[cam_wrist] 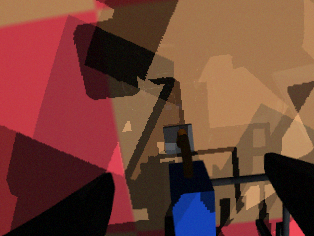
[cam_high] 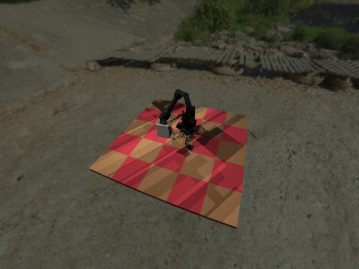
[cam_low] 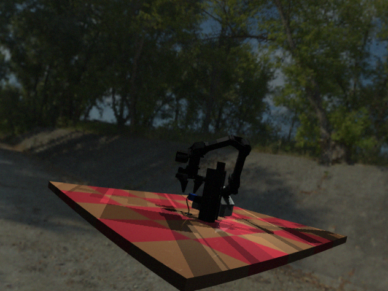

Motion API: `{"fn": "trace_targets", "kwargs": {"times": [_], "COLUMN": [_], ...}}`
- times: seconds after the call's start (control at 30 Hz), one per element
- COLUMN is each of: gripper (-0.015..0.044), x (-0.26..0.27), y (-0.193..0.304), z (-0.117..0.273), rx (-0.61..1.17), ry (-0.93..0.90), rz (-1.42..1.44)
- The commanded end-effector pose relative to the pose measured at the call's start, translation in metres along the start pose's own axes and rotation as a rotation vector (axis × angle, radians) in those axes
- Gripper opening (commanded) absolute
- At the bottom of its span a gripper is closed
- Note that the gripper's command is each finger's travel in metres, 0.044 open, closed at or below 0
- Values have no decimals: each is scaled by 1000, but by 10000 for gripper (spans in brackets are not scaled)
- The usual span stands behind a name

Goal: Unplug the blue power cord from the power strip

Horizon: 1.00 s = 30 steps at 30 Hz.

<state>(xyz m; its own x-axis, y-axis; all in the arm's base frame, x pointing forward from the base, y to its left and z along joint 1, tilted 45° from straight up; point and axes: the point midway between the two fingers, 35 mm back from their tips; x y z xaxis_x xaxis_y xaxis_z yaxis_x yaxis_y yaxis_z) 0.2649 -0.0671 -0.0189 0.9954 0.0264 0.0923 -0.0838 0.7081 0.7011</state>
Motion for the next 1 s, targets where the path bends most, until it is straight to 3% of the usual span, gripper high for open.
{"fn": "trace_targets", "kwargs": {"times": [0.0,0.1,0.97], "gripper": [440,440,440], "x": [-5,-10,-10], "y": [-30,-49,-49], "z": [8,12,12], "rx": [-9,-9,-9], "ry": [-5,-5,-5], "rz": [-5,-4,-4]}}
Point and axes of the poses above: the point midway between the two fingers, 35 mm back from their tips, its own z axis back along the fingers, its own x axis across the jaws, y = z × x, and after that the axes turned 11 degrees about z, right-handed
